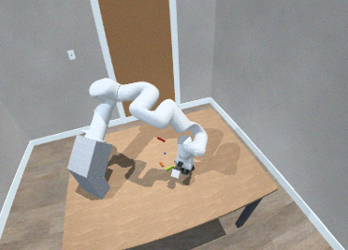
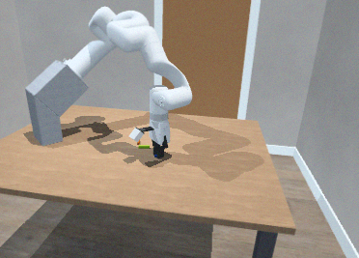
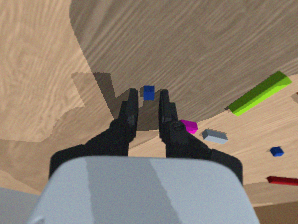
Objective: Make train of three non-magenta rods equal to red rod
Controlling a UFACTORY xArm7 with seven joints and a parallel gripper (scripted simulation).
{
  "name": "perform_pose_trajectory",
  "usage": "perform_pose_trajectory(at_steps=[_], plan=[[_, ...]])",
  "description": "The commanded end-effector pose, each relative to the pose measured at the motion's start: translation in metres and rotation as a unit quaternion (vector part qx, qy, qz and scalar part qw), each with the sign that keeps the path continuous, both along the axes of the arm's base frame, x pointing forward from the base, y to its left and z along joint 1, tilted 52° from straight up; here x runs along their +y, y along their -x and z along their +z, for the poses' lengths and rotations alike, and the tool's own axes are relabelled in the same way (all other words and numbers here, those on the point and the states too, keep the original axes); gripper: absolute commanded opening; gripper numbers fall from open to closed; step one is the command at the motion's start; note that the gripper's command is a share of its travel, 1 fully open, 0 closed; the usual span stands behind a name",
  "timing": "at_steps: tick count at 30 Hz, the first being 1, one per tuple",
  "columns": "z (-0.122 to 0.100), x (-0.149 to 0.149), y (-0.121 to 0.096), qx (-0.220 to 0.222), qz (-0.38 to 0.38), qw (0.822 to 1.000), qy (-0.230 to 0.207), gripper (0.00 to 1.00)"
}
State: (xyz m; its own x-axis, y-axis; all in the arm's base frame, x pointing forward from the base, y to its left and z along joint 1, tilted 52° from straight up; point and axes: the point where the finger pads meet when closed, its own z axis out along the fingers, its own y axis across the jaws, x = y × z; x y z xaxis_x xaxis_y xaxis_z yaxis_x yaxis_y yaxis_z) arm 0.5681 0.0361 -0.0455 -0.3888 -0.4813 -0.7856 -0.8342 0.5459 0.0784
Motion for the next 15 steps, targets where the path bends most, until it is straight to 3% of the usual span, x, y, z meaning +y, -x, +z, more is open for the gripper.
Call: perform_pose_trajectory(at_steps=[1,12,13,15], plan=[[0.0007,-0.0021,-0.0008,-0.001,-0.001,1.0,0.001,0.24],[0.0007,-0.0021,-0.0008,-0.001,-0.001,1.0,0.001,0.24],[0.0007,-0.0021,-0.0008,-0.001,-0.001,1.0,0.001,0.04],[0.0007,-0.0021,-0.0008,-0.001,-0.001,1.0,0.001,0.04]])
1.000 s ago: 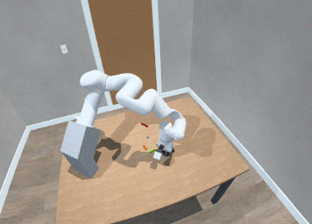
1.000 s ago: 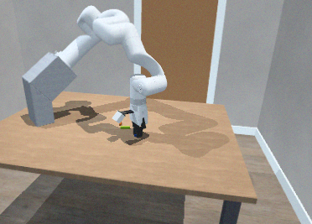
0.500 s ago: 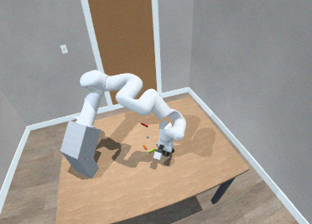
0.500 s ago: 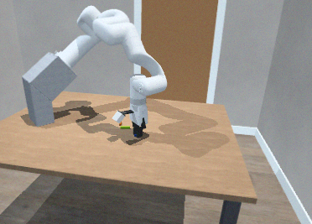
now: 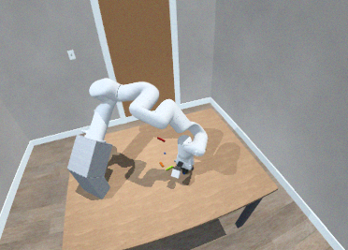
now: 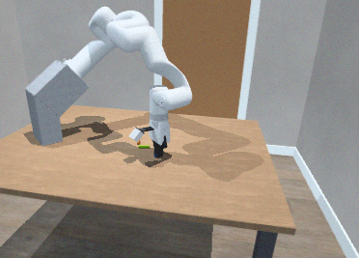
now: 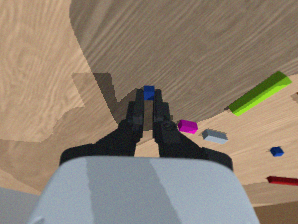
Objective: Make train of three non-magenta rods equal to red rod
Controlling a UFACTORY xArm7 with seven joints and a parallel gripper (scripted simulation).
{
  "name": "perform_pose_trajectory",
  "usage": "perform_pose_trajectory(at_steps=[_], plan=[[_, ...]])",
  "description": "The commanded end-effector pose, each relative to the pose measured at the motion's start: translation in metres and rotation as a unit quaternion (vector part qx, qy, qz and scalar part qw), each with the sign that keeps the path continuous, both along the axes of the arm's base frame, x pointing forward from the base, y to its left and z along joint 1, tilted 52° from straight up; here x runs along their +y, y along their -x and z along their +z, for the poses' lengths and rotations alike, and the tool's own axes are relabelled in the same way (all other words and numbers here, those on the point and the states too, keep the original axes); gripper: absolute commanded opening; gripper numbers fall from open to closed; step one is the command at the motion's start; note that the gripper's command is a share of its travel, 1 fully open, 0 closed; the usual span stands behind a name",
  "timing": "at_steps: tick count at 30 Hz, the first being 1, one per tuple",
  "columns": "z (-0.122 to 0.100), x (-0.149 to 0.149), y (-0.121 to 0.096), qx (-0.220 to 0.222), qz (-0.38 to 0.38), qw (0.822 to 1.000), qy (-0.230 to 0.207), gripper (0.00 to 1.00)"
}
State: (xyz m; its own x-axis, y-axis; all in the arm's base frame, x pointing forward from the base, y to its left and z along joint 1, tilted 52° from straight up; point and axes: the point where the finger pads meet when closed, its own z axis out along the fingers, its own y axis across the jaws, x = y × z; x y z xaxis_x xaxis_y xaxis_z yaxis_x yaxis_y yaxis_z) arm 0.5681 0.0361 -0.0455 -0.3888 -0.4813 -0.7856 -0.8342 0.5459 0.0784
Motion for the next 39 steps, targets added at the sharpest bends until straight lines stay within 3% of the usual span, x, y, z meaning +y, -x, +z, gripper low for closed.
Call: perform_pose_trajectory(at_steps=[1,32,39], plan=[[0.0007,-0.0021,-0.0008,-0.001,-0.001,1.0,0.001,0.04],[0.0007,-0.0021,-0.0008,-0.001,-0.001,1.0,0.001,0.04],[0.0094,-0.0117,0.0047,-0.001,-0.001,1.0,0.001,0.04]])
